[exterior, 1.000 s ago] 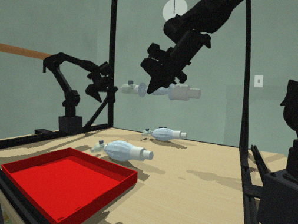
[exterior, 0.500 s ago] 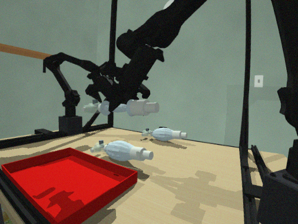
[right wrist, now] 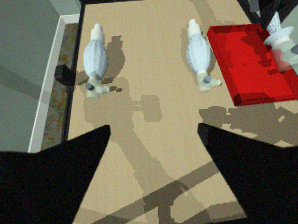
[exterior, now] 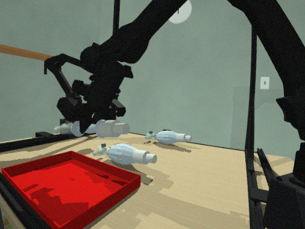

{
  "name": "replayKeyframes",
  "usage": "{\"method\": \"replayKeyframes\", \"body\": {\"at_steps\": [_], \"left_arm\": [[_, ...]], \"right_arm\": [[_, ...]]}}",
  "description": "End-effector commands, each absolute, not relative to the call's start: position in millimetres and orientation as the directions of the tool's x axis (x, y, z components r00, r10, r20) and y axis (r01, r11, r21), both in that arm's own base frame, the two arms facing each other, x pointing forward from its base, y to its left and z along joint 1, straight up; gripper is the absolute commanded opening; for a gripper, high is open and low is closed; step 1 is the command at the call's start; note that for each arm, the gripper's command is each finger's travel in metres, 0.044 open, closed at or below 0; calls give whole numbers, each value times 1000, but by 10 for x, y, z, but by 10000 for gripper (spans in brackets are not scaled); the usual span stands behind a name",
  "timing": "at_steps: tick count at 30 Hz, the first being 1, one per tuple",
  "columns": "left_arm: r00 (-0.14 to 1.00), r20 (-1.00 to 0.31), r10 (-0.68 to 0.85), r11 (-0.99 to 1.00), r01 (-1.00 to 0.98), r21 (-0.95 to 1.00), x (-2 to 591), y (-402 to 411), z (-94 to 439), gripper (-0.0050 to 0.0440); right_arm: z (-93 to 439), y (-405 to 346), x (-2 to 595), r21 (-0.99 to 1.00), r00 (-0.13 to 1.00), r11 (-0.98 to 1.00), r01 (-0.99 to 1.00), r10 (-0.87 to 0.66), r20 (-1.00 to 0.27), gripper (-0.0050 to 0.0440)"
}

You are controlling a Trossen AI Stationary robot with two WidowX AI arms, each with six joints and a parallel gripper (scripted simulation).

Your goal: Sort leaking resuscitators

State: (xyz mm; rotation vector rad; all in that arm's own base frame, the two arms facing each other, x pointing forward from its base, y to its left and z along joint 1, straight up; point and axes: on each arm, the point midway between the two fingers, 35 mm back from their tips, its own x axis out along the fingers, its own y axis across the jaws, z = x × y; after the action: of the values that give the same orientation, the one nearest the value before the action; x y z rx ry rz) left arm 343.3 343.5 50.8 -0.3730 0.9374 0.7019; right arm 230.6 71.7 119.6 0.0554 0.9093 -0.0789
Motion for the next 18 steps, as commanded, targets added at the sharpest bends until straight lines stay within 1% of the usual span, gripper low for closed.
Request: {"method": "replayKeyframes", "body": {"at_steps": [1,3,4,7,18], "left_arm": [[421,-820,388,735,-679,-1,3501,3532,541,0],[421,-820,388,735,-679,-1,3501,3532,541,0],[395,-836,381,722,-692,2,3477,3522,-229,0],[395,-836,381,722,-692,2,3493,3535,-404,0],[395,-836,381,722,-692,2,3492,3534,-421,0]], "right_arm": [[1196,718,2303,14,611,996,91,-45,-790,440],[1196,718,2303,14,611,996,91,-45,-790,440],[1199,721,2306,14,612,996,90,-44,-790,440],[1199,721,2306,14,612,996,90,-44,-790,440],[1199,721,2306,14,612,996,90,-44,-790,440]]}}
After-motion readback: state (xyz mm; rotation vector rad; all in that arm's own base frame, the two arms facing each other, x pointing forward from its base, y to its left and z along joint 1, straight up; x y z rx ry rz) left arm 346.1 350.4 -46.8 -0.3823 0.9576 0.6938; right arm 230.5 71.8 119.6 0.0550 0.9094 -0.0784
